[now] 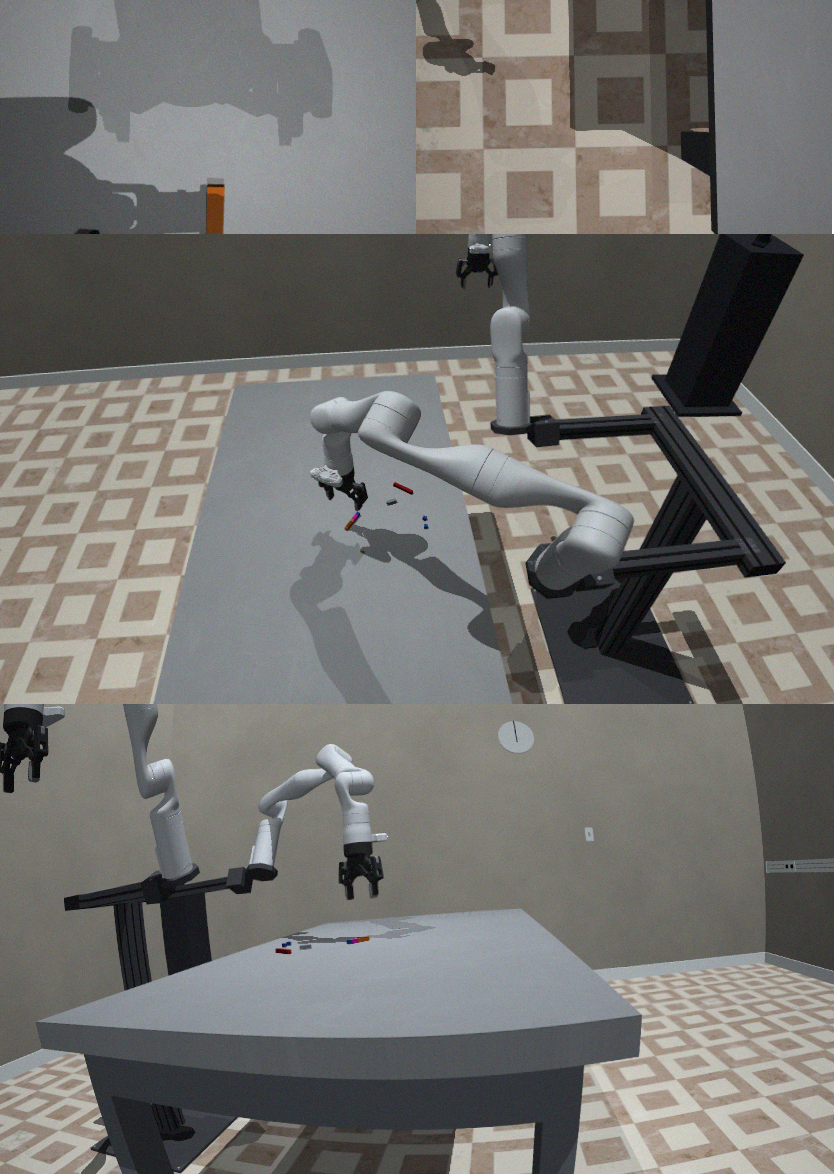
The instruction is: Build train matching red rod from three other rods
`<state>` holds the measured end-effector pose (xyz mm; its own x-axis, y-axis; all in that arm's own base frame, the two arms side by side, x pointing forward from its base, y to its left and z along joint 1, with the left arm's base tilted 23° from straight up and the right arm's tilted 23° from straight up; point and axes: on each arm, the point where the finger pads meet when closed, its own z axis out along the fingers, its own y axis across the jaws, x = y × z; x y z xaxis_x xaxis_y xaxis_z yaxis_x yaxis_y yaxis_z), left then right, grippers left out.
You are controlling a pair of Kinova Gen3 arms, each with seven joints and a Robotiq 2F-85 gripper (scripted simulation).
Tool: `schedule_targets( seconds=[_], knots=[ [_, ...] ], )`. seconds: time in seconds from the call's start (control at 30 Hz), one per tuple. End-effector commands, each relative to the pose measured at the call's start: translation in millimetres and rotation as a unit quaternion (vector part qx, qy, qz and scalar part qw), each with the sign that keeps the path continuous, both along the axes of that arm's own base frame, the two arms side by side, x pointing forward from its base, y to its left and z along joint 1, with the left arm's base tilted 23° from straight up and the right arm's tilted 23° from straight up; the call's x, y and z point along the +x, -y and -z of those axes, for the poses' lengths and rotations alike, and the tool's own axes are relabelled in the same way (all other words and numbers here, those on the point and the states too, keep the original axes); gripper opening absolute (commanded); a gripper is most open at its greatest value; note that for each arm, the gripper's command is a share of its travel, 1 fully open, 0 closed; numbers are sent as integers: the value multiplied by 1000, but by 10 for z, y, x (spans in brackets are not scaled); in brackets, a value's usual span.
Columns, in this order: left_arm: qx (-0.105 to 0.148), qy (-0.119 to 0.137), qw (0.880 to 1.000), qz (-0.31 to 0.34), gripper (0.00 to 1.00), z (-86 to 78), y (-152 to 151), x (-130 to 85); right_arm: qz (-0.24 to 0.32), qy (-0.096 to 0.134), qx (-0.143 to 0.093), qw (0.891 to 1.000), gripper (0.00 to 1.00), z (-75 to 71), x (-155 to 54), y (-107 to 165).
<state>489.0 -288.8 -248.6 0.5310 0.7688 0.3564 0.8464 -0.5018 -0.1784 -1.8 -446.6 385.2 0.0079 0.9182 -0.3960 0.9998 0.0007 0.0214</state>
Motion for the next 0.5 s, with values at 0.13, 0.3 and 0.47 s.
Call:
schedule_targets(
  seconds=[0.13,0.3,0.47],
  knots=[
    [-1,1,1000,0,1000,-159,75,0,0,0,-1,1000,1000,-6,-1,1],
    [-1,1,1000,0,1000,-388,173,-11,0,0,-1,1000,1000,-6,-1,1],
    [-1,1,1000,0,1000,-539,239,-18,0,0,-1,1000,1000,-6,-1,1]
  ],
)
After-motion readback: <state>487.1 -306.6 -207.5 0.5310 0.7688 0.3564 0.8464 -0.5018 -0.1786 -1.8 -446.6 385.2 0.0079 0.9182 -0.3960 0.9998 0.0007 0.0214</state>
